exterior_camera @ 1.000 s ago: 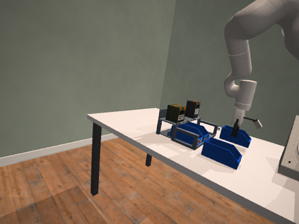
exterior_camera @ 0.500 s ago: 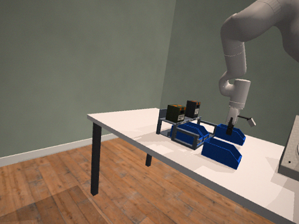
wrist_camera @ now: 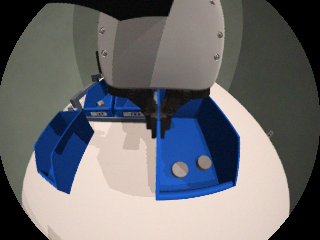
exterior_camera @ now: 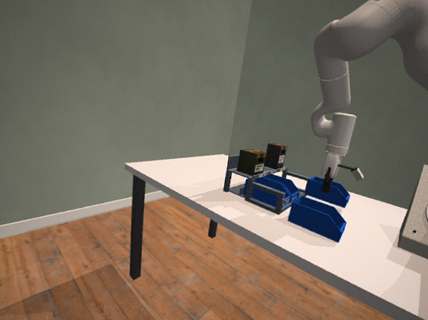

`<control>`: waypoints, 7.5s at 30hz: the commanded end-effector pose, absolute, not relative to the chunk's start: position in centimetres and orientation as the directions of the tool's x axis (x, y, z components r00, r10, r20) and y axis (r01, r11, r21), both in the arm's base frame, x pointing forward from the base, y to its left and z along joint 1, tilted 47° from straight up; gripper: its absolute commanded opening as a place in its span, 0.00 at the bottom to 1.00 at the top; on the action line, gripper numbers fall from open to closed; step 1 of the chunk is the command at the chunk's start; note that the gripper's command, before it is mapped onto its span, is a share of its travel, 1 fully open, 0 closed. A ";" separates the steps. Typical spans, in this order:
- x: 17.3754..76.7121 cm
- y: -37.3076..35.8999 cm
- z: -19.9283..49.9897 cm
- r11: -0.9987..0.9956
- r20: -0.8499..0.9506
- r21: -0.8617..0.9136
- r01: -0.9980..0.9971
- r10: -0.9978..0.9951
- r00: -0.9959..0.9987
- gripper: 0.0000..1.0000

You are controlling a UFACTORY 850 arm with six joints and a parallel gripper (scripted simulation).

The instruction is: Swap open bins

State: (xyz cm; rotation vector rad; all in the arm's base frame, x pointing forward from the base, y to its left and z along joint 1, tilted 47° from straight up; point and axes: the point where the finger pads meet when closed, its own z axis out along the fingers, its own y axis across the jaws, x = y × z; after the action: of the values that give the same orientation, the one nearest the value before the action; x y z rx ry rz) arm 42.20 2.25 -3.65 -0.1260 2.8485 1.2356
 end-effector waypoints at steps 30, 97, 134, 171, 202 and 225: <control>43.0 1.6 -2.9 0.682 0.082 0.726 -0.089 -0.214 -0.973 0.00; 46.7 1.8 -2.7 0.682 0.082 0.726 -0.089 -0.214 -0.973 0.00; 50.5 2.1 -2.4 0.682 0.083 0.726 -0.089 -0.215 -0.973 0.00; 52.4 2.2 -2.3 0.682 0.083 0.726 -0.089 -0.215 -0.973 0.00; 52.5 2.2 -2.3 0.682 0.083 0.726 -0.089 -0.215 -0.973 0.00; 52.5 2.9 -3.0 0.682 0.082 0.726 -0.089 -0.214 -0.973 0.00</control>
State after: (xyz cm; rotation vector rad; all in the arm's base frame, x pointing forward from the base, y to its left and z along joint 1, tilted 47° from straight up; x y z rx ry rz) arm 52.38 2.81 -2.87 -0.2757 3.0285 1.2935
